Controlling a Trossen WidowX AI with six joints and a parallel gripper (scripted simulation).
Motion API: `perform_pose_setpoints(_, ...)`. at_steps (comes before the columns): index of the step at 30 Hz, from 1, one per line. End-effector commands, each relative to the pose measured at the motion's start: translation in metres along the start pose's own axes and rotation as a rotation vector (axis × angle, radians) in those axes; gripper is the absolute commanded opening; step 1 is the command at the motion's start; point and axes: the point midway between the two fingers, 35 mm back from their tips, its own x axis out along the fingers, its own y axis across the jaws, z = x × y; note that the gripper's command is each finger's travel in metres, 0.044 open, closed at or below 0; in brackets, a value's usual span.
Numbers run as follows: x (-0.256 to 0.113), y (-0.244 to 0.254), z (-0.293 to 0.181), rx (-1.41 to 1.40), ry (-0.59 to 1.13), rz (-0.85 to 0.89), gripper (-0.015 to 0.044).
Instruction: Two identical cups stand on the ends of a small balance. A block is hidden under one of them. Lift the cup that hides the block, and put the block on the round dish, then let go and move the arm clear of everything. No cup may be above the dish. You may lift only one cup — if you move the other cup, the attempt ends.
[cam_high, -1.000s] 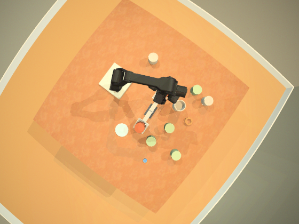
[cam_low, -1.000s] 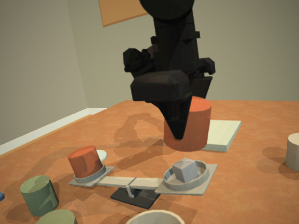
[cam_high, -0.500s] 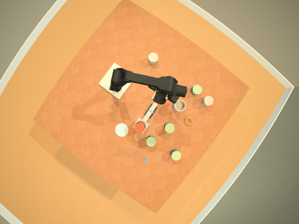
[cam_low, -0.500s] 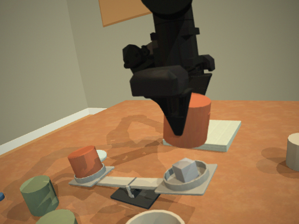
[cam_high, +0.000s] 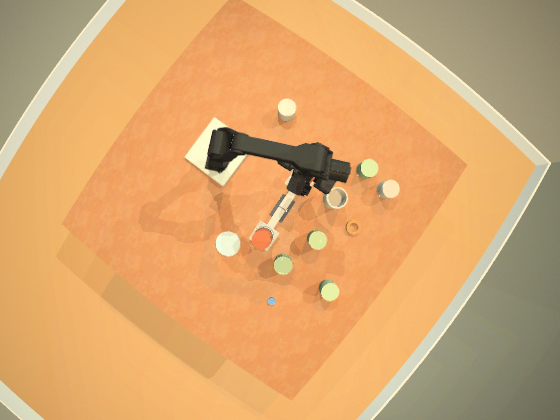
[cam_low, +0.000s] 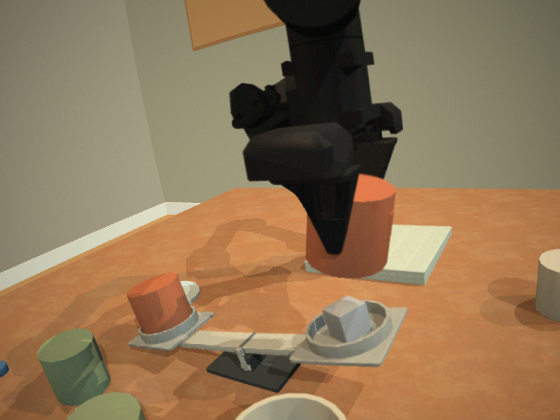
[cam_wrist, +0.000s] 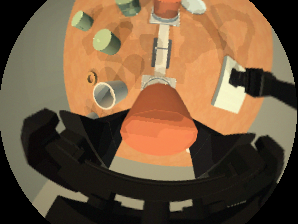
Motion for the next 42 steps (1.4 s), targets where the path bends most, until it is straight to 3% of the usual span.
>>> perform_pose_setpoints(1, 0.000, 0.000, 0.000, 0.000, 0.000, 0.001, 0.0000)
perform_pose_setpoints(29, 0.001, 0.000, -0.001, 0.000, 0.000, 0.001, 0.0000)
perform_pose_setpoints(42, 0.046, -0.028, -0.059, 0.001, 0.009, 0.001, 0.0000)
